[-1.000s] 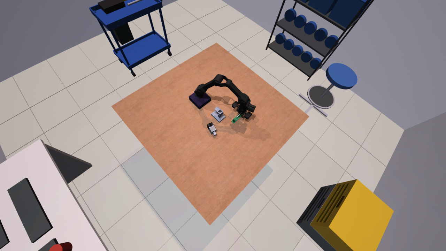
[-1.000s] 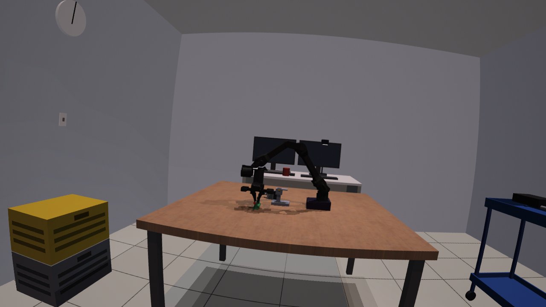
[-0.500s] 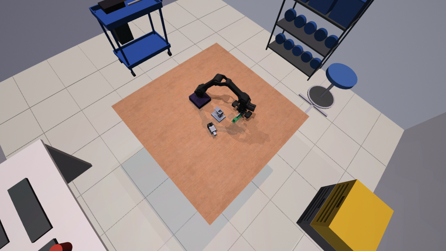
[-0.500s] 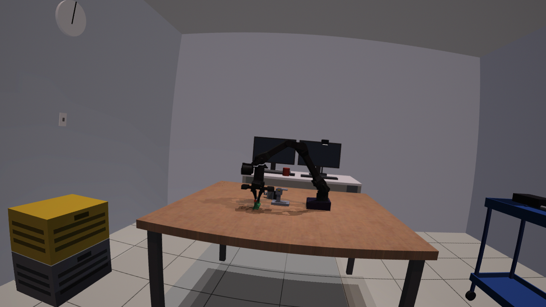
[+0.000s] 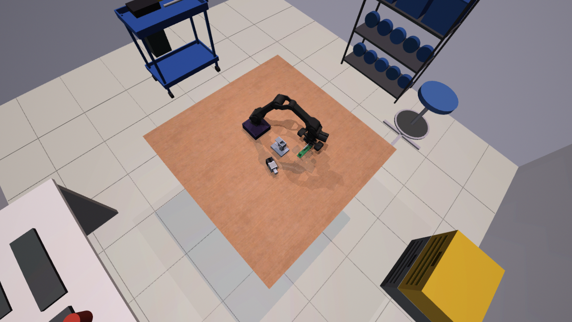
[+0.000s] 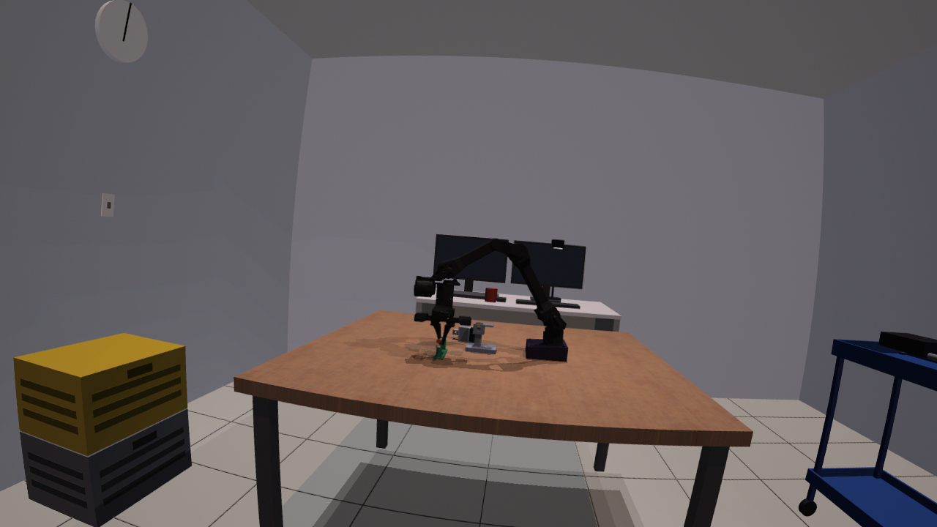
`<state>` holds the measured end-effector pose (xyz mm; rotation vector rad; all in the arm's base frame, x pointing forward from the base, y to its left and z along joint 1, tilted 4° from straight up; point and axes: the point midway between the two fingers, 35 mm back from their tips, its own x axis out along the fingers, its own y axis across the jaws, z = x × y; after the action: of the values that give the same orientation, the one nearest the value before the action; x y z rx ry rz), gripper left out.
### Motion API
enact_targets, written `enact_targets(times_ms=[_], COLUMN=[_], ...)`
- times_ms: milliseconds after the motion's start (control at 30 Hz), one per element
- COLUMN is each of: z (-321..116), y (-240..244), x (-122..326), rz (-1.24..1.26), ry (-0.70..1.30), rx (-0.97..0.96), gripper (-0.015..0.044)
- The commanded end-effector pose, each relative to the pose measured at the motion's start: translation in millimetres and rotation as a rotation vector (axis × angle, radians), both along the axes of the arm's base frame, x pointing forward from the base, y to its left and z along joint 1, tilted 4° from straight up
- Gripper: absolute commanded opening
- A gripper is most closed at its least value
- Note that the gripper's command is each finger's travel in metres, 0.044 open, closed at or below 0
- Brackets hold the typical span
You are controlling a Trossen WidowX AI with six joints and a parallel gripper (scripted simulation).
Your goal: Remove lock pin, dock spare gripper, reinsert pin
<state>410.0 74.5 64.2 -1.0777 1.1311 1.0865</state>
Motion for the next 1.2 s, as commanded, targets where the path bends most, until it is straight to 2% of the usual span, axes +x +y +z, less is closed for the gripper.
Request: enact_targets(times_ms=[0, 567, 1167], z=[1, 15, -6], y=[-5, -57, -59], x=[0, -7, -5], rz=[0.000, 0.000, 0.000], ry=[0.000, 0.000, -0.005], rx=[0.000, -0.005, -0.011], gripper=[0.0000, 0.0000, 0.0000])
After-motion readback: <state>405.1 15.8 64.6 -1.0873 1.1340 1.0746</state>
